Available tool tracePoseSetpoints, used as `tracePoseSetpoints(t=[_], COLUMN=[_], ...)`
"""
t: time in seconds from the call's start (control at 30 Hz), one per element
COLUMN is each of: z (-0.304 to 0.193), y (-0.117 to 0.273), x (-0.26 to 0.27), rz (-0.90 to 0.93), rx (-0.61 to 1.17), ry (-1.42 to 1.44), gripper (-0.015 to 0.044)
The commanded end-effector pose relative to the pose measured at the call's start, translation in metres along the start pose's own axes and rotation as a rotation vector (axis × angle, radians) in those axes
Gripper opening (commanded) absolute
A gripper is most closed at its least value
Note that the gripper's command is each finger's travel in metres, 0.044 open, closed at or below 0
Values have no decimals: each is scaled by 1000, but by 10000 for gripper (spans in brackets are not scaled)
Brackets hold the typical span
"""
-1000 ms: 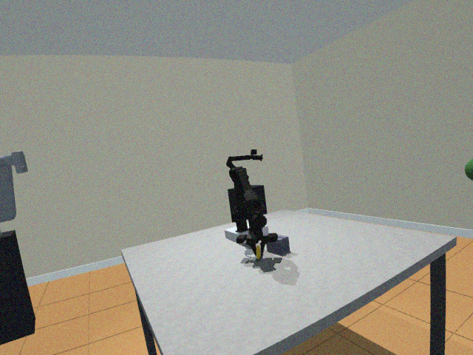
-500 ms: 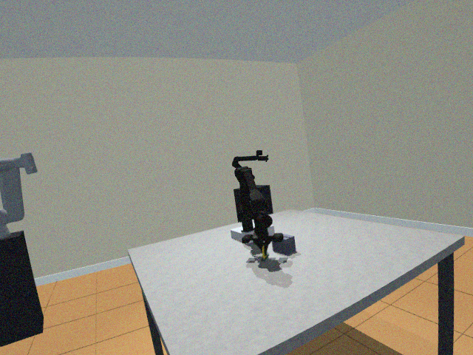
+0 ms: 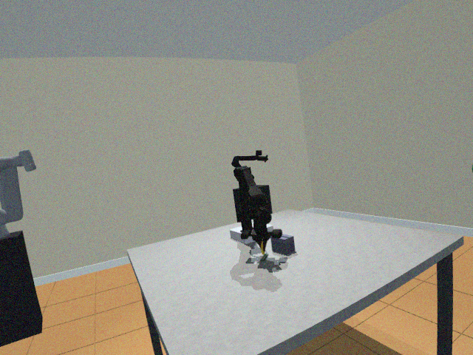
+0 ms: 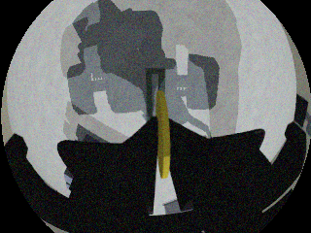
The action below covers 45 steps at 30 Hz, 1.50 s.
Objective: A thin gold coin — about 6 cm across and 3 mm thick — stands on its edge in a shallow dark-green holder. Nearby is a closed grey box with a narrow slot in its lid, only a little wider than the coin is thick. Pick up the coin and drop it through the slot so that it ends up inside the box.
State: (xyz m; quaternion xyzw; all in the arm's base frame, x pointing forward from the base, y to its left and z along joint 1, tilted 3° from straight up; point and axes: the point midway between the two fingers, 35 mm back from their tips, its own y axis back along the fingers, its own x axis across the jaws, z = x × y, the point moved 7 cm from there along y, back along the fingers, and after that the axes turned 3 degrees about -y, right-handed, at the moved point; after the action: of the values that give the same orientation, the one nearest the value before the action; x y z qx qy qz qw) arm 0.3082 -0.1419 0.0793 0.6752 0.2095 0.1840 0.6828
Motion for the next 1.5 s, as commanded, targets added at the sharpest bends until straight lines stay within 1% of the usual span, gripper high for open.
tracePoseSetpoints(t=[0.0, 0.7, 0.93, 1.47], z=[3, -1, -1, -2], y=[18, 71, 73, 75], x=[2, 0, 0, 5], rz=[11, 11, 11, 6], rx=[-21, -21, -21, -23], ry=[-1, -1, 5, 529], gripper=[0, 0, 0, 0])
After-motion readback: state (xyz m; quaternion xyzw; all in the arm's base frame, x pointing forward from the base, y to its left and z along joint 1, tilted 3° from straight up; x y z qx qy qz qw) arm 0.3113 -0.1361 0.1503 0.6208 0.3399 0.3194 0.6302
